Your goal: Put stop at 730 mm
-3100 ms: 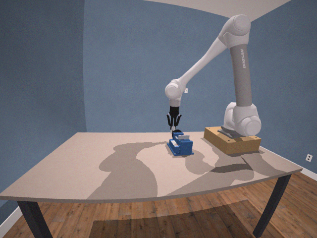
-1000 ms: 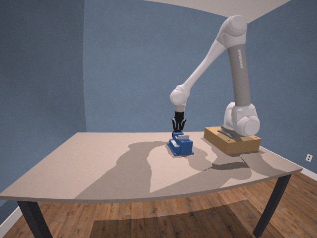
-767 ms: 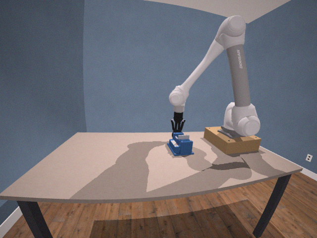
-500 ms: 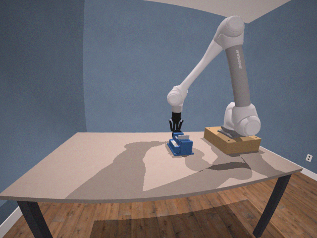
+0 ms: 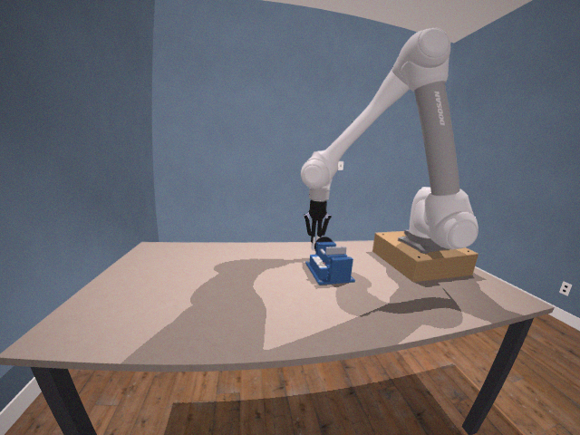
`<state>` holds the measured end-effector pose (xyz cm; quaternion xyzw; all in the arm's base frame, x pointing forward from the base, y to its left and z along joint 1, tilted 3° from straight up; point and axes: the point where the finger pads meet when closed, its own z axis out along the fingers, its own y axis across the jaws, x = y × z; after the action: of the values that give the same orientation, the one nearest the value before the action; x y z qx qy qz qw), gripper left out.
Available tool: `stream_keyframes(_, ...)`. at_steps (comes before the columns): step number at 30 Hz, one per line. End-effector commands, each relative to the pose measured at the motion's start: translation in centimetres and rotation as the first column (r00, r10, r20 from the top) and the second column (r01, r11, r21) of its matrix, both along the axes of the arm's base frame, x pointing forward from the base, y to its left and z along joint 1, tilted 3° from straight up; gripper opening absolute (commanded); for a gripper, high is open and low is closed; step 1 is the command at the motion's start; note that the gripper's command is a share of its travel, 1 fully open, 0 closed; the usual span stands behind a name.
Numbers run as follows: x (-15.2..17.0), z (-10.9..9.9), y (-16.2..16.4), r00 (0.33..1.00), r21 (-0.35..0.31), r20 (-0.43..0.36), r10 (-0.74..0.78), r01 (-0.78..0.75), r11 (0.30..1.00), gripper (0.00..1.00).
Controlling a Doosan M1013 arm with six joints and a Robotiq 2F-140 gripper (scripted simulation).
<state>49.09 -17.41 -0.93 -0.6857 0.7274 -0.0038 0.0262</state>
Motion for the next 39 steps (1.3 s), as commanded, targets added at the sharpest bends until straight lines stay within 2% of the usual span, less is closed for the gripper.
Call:
stream_keyframes(1,0.2,0.9,0.0,1.0,0.0,-0.001,0.001,-0.001,1.0,0.04)
stream_keyframes(19,-0.6,3.1,-0.1,1.0,0.0,-0.001,0.001,-0.001,1.0,0.04)
stream_keyframes(39,-2.3,4.2,0.0,1.0,0.0,-0.001,0.001,-0.001,1.0,0.04)
